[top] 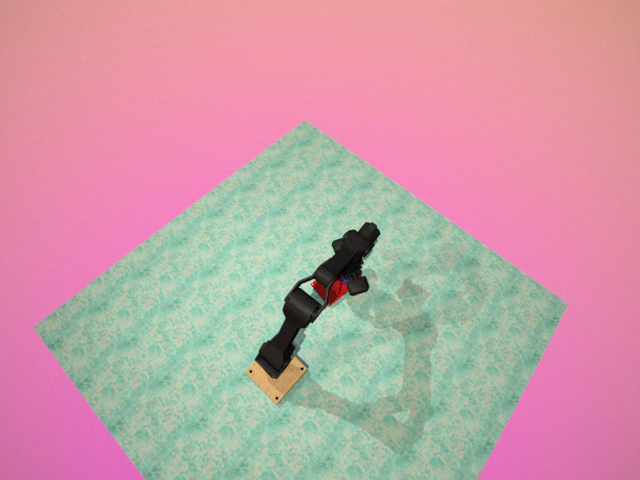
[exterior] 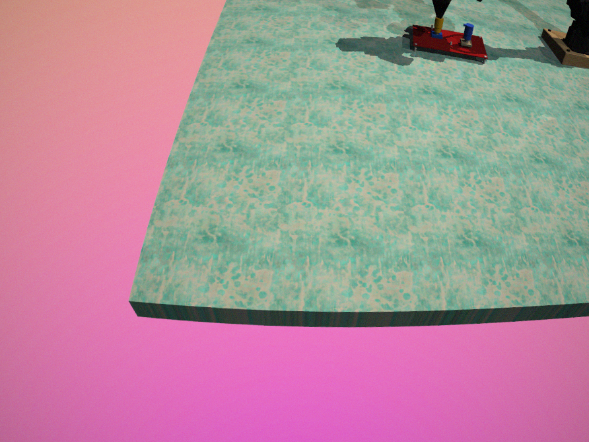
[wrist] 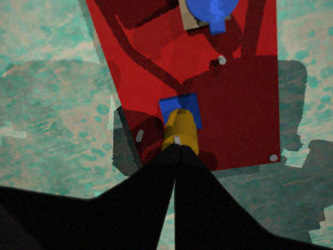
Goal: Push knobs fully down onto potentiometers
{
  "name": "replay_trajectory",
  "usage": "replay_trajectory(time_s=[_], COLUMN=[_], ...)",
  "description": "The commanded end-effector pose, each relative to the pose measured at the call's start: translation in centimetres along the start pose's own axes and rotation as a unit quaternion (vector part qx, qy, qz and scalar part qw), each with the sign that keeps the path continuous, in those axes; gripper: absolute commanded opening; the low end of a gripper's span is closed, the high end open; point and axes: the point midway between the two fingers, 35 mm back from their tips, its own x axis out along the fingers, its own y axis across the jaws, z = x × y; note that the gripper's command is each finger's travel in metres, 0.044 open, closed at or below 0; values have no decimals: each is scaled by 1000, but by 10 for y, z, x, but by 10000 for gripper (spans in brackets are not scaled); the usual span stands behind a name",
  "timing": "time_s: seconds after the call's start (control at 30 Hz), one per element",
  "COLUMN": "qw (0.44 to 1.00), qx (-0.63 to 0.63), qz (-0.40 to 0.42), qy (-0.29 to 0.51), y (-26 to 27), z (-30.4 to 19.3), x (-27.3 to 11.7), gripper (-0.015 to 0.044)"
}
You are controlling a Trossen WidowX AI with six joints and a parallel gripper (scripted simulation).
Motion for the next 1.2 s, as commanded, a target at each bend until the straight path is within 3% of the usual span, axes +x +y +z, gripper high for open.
replay_trajectory(time_s=[0.0,0.43,1.17], qw=[1000,1000,1000], qx=[-2,-2,-2], qz=[9,9,8], qy=[-15,-15,-15], y=[-1,-2,-3], z=[-1,-2,-3], x=[26,24,-10], gripper=[0,0,0])
